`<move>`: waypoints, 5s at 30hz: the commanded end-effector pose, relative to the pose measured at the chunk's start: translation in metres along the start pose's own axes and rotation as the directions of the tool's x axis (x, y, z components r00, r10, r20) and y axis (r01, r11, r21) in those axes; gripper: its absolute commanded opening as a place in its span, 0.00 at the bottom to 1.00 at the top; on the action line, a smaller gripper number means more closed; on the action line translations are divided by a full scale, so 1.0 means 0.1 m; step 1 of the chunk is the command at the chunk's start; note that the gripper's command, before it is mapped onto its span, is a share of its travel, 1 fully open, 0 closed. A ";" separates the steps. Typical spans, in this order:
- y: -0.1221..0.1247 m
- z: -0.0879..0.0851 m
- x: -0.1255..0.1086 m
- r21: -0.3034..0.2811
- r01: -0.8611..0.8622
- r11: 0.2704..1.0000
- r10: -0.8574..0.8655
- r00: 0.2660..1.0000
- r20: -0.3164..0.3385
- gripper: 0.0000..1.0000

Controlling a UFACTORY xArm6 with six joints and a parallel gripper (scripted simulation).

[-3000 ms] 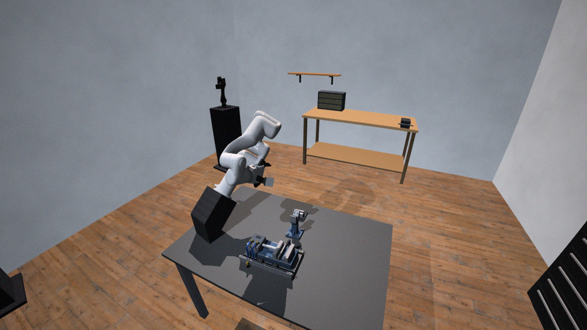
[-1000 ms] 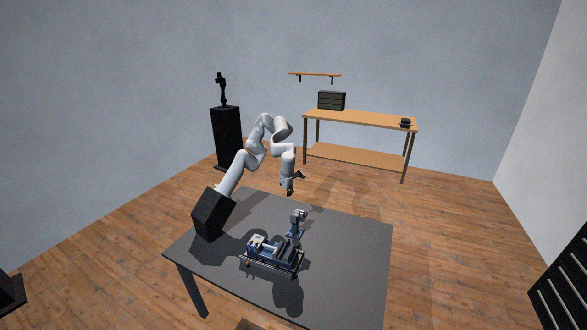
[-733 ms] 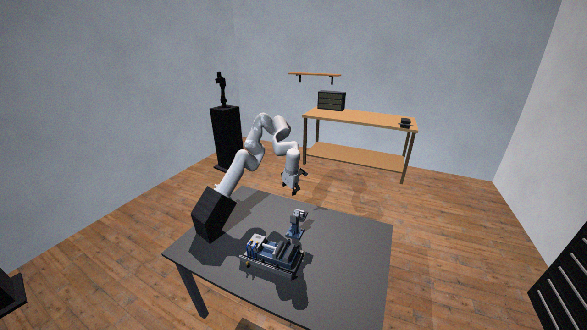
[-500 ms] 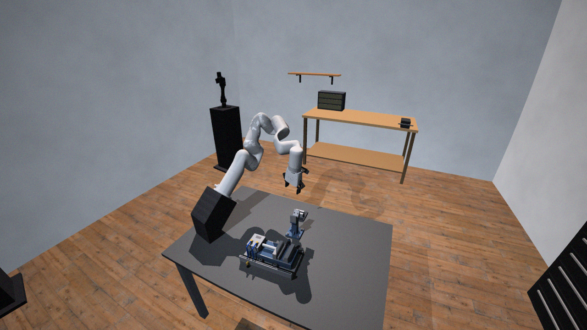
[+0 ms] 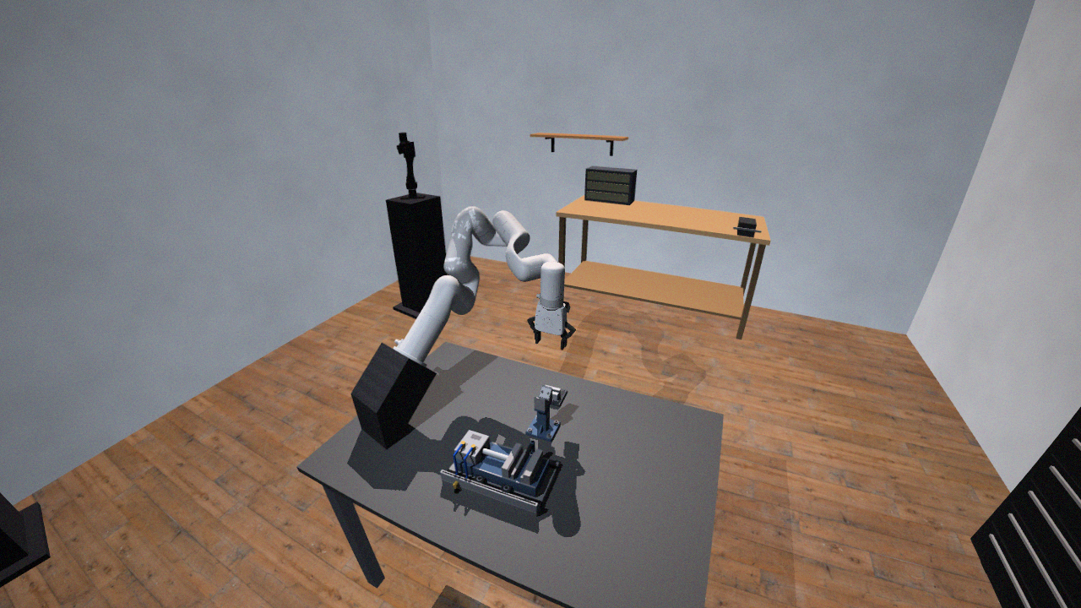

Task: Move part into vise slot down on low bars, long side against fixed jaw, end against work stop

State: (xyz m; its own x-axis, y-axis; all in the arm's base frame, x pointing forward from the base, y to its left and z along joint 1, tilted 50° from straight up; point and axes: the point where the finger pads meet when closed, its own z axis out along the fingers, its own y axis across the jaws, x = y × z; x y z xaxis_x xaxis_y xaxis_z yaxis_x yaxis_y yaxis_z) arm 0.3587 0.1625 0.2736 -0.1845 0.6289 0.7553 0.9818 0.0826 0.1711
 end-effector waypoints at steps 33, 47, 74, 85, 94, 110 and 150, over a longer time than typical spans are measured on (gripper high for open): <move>0.04 0.00 0.05 -0.020 0.033 0.999 -0.033 0.999 0.011 0.89; 0.04 0.00 0.05 -0.020 0.033 0.999 -0.033 0.999 0.011 0.89; 0.04 0.14 0.05 -0.020 0.033 0.999 -0.033 0.999 0.011 0.89; 0.04 0.26 0.05 -0.020 0.033 0.999 -0.033 0.999 0.011 0.89; 0.04 0.42 0.04 -0.020 0.033 0.999 -0.033 0.999 0.011 0.89; 0.05 0.75 0.04 -0.020 0.033 0.999 -0.033 0.999 0.011 0.89; 0.07 1.66 0.03 -0.020 0.033 0.999 -0.033 0.999 0.010 0.89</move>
State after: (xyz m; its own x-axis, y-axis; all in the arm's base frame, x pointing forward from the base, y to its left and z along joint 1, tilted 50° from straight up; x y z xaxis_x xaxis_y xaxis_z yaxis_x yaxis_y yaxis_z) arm 0.3700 0.2861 0.1771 -0.2148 0.6351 0.7420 0.9746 0.0901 0.2050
